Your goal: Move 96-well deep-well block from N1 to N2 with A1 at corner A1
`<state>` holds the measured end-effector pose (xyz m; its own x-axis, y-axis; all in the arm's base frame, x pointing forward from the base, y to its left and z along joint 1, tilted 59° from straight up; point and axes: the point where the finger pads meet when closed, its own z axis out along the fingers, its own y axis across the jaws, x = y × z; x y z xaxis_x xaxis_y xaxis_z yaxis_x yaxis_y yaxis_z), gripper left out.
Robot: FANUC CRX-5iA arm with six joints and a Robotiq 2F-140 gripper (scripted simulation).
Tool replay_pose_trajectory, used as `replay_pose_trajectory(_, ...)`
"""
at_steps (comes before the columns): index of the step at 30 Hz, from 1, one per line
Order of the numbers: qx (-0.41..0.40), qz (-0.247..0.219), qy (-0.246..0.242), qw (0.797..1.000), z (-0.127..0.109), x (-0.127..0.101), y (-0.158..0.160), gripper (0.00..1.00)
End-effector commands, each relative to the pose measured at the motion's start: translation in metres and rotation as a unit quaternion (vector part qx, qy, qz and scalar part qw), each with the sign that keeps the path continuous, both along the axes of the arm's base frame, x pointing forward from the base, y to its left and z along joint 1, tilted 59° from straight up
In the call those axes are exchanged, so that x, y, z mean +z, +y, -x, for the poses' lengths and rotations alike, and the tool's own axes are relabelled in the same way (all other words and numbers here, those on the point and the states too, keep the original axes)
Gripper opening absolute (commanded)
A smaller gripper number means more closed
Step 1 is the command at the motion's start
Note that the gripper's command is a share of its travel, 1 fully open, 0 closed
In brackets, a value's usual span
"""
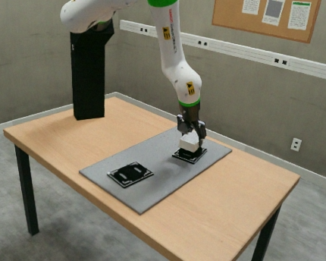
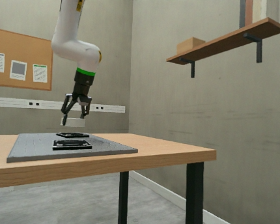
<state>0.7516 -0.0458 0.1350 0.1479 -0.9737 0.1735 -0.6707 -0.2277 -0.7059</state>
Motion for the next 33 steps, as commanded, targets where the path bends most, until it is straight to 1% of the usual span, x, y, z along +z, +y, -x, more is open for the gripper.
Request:
replay_pose_trajectory(1,-0.004,0.005,-0.017,1.0,-0.005,-0.003,-0.002,0.1)
replay_pose_trajectory(17,-0.005,0.005,-0.017,1.0,-0.022,-0.016,-0.013,0.1)
replay_pose_trajectory(33,-0.005,0.005,-0.017,1.0,-0.023,-0.016,-0.013,0.1)
